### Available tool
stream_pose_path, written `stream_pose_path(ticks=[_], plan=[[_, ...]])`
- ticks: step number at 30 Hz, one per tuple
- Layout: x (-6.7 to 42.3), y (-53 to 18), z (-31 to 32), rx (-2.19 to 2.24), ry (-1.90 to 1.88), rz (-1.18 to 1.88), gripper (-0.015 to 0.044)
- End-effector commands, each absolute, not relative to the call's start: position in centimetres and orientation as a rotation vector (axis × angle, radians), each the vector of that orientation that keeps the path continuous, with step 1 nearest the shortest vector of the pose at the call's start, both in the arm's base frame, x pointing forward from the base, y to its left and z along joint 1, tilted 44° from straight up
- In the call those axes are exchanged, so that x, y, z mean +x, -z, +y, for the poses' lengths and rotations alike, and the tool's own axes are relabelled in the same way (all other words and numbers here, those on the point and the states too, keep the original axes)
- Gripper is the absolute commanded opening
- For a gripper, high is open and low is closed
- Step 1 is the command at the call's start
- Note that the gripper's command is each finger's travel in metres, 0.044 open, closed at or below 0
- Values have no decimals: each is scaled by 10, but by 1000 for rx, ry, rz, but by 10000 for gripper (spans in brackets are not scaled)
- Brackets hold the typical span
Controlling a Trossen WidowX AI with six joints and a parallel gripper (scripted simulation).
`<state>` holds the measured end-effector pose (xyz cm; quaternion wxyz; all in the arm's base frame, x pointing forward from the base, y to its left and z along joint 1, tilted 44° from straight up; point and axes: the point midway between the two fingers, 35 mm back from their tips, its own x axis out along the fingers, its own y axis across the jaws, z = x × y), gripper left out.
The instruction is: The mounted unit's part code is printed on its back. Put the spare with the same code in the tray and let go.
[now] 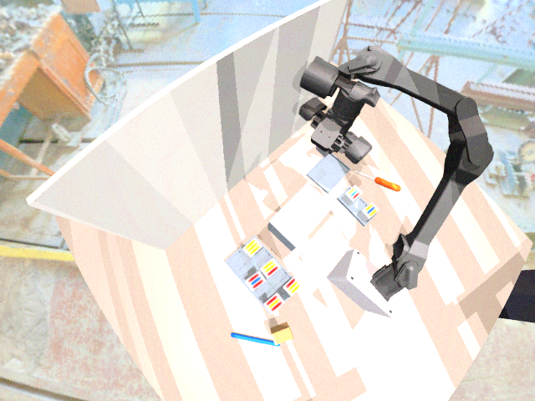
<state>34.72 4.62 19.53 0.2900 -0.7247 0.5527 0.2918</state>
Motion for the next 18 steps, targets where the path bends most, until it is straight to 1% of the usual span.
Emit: stream_pose_path(ticks=[1,6,18], plan=[[338,-211,23,-1945,-770,1492,0],[326,-226,-3,-1953,-760,1513,0],[327,-222,-7,-1952,-761,1513,0]])
